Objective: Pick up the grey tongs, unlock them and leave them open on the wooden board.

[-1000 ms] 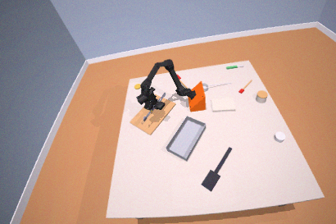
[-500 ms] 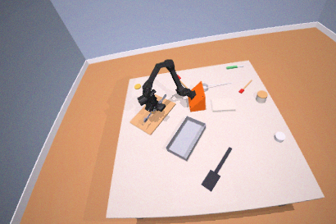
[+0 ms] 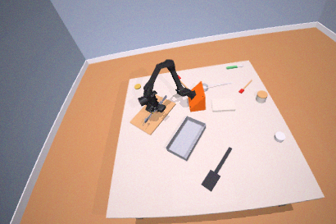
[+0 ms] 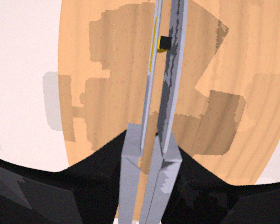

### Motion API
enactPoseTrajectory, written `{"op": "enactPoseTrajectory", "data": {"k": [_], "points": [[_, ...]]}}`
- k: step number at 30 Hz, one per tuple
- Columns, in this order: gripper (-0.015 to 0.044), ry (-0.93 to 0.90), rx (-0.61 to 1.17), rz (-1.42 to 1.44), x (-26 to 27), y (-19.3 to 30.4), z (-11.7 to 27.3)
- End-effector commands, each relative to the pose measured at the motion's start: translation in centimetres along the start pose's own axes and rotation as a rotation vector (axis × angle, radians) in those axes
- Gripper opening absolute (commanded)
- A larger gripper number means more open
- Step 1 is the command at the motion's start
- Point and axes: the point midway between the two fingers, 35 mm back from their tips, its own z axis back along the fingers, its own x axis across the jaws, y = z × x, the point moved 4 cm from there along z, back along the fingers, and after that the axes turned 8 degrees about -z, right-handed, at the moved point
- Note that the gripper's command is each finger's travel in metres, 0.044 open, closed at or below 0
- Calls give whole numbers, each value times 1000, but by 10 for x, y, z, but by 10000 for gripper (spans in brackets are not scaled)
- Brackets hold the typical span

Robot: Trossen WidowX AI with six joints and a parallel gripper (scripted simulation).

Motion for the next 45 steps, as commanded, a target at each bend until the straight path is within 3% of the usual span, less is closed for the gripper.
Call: {"op": "enactPoseTrajectory", "data": {"k": [1, 22, 30, 45], "points": [[-124, 0, 0, 0, 0, 0, 0], [427, 0, 0, 0, 0, 0, 0], [440, -4, 0, 2, -2, -13, 9], [440, -18, -28, 41, 8, -120, 90]]}}
